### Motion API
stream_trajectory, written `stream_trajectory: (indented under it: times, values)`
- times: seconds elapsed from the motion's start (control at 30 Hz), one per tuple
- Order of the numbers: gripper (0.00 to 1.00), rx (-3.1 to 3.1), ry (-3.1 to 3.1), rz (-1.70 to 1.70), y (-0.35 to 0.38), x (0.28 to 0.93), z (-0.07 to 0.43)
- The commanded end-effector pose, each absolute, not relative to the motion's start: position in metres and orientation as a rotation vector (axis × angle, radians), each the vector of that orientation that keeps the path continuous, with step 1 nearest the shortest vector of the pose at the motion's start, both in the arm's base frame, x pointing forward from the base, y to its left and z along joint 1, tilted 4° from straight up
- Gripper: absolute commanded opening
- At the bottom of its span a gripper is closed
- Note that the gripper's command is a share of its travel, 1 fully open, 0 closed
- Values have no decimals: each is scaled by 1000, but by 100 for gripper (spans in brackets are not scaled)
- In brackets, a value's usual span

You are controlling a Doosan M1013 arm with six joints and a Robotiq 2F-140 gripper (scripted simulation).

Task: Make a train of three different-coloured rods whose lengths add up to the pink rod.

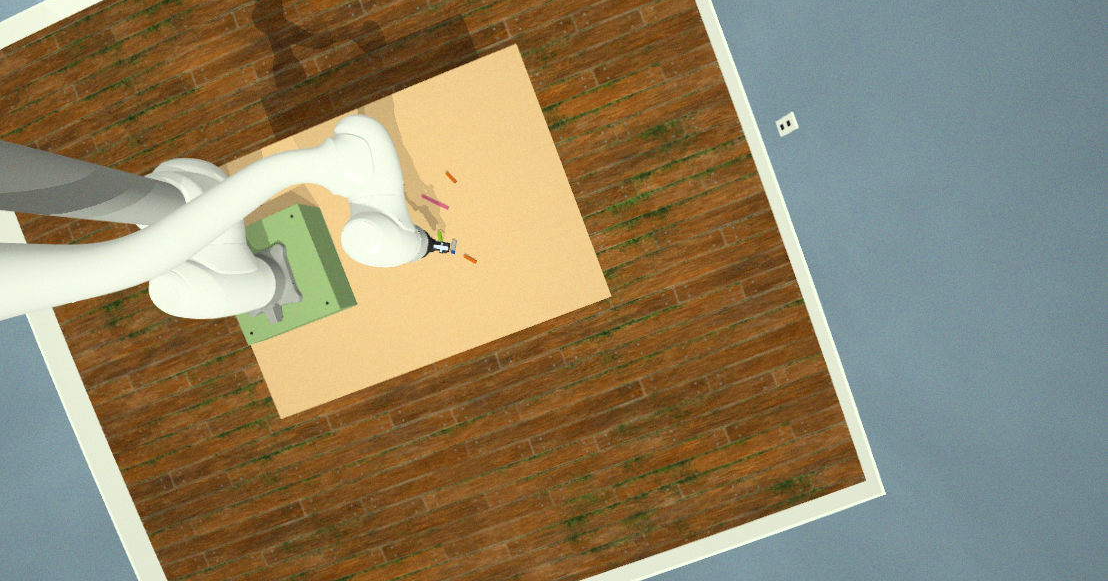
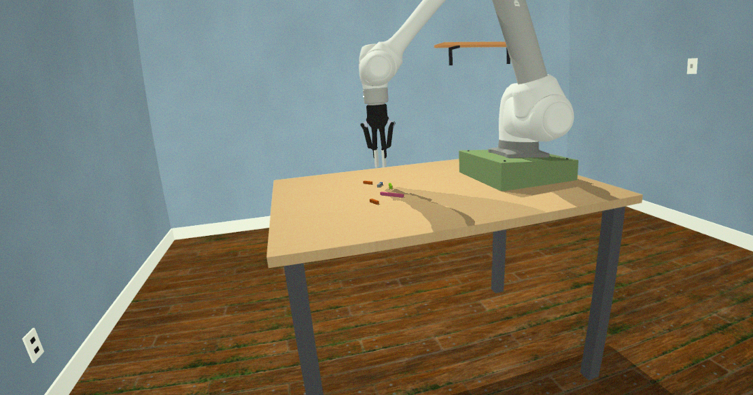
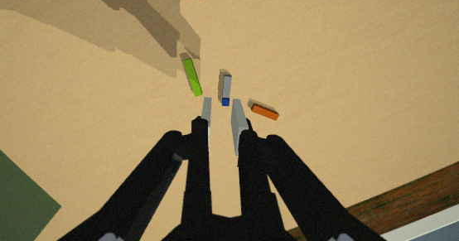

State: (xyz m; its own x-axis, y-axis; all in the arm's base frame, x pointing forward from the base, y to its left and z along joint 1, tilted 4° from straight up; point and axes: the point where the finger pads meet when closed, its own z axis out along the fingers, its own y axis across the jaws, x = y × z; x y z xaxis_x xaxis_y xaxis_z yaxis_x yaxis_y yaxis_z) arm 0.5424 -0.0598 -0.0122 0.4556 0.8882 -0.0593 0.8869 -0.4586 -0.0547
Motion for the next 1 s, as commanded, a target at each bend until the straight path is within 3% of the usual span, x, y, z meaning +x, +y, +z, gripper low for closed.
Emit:
stream_trajectory:
  times: [0.0,0.2,0.23,0.97]
  values:
    - [15,-2665,-1631,113,-59,548,2]
    - [15,-2665,-1631,113,-59,548,4]
    - [100,-2665,-1631,113,-59,548,4]
    - [100,-2665,-1631,113,-59,548,4]
